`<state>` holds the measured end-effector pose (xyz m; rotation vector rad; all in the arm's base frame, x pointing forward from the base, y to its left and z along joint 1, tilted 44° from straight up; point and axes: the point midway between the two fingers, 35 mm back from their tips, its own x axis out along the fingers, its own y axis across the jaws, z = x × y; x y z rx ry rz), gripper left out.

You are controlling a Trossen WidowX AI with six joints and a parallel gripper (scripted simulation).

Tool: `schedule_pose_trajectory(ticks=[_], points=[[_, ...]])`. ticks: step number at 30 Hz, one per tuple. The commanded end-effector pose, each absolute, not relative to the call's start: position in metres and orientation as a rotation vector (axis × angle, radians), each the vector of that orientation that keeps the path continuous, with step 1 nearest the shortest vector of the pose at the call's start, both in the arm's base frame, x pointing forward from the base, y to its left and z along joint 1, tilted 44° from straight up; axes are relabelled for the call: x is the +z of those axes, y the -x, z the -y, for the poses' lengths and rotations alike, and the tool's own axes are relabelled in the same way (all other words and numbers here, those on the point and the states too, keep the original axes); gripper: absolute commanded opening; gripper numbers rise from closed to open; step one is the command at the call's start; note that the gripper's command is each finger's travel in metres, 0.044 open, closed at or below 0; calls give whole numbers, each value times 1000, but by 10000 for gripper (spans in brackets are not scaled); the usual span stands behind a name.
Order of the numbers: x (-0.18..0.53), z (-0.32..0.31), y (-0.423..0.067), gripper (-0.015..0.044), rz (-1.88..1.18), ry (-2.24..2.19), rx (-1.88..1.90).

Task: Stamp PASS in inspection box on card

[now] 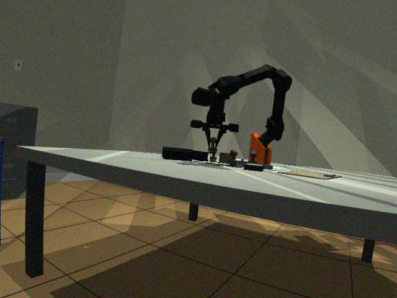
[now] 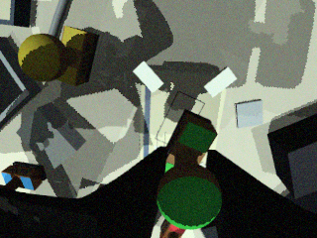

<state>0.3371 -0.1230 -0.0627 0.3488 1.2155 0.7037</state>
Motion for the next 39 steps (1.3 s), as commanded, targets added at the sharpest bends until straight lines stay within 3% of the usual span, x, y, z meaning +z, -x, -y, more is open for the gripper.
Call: schedule_pose_trajectory(ticks=[1, 39], points=[[-65, 119, -337, 0, -1215, -359, 704], [-83, 102, -340, 0, -1213, -361, 701]])
